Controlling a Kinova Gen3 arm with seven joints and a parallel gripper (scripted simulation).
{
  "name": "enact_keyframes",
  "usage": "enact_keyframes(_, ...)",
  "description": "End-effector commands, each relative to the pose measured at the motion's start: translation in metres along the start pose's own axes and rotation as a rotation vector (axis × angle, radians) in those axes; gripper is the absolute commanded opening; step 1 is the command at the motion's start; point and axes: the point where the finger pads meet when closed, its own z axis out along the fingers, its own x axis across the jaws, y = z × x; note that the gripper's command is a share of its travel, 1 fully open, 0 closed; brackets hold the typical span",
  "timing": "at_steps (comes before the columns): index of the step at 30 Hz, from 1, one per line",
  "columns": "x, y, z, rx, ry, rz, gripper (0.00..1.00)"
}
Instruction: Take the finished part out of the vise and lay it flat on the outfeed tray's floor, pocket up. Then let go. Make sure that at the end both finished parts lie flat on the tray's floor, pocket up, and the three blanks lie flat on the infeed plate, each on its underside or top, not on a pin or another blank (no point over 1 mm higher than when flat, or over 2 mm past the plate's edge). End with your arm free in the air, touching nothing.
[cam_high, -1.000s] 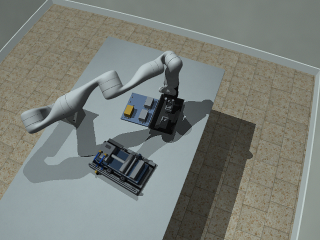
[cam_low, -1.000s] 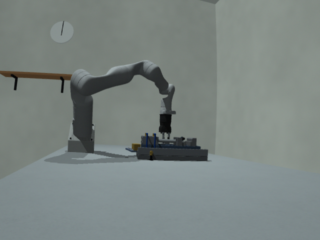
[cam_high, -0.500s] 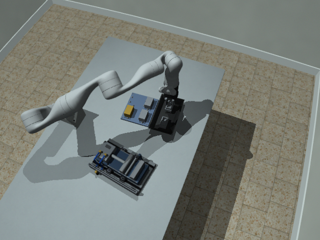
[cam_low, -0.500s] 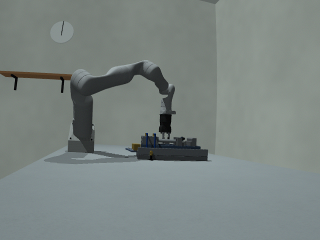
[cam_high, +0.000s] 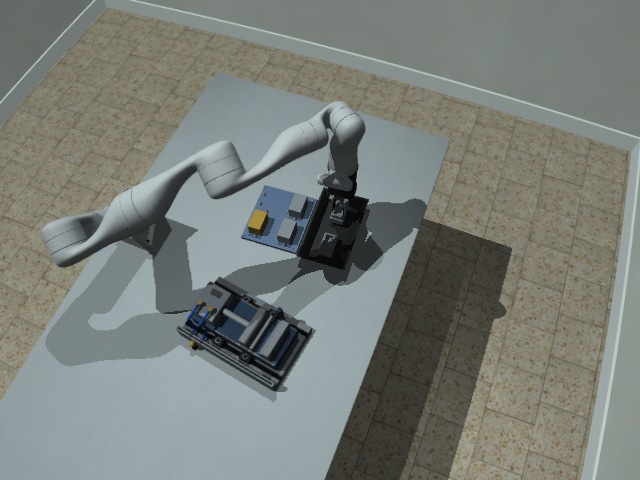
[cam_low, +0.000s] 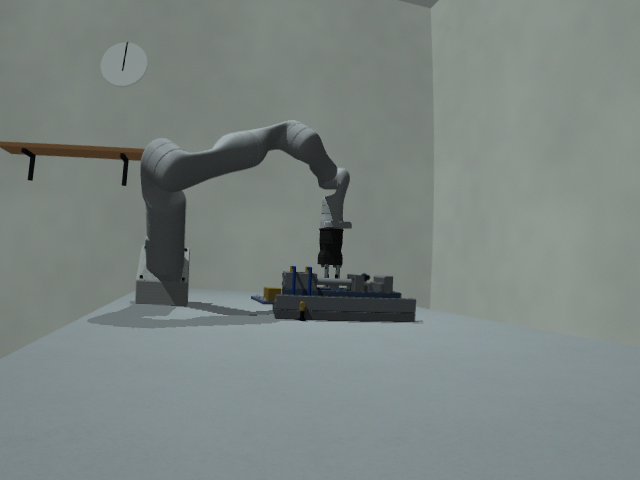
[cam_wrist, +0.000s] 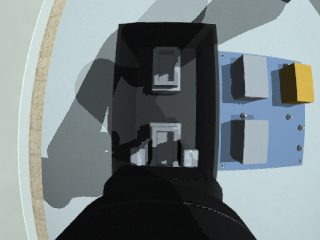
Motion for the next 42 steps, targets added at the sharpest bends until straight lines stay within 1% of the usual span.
enact_keyframes(1,-0.001,0.000,-0.002,-0.002,-0.002,0.000,0.00)
enact_keyframes(13,-0.001,0.000,-0.001,-0.002,-0.002,0.000,0.00)
enact_keyframes(42,-0.001,0.001,0.011,-0.002,-0.002,0.000,0.00)
